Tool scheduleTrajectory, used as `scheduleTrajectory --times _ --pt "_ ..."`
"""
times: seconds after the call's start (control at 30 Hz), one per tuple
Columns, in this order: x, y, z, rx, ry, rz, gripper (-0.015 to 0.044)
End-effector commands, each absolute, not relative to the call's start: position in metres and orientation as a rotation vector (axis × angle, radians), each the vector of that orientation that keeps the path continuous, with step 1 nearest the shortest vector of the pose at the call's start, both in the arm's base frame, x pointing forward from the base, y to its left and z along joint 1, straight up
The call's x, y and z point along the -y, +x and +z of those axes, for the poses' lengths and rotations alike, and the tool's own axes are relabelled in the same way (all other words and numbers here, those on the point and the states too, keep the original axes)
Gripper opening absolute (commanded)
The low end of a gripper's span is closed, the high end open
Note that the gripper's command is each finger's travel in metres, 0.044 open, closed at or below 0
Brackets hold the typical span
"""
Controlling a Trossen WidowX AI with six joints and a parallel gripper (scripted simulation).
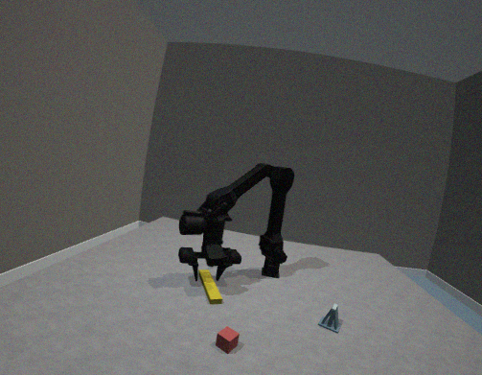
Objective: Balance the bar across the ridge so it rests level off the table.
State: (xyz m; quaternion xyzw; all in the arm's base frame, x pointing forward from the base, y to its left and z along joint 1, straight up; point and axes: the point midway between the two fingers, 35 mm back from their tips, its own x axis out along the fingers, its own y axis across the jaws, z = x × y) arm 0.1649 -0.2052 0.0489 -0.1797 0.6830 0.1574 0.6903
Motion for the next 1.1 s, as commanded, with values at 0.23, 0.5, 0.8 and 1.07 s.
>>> scheduleTrajectory --times 0.23,0.5,0.8,1.07 --pt "0.204 0.165 0.047 -1.525 -0.399 0.359 0.0315" --pt "0.205 0.164 0.048 -1.529 -0.399 0.355 0.0144" --pt "0.205 0.165 0.054 -1.528 -0.399 0.355 0.0006" --pt "0.207 0.167 0.074 -1.528 -0.400 0.355 0.0000"
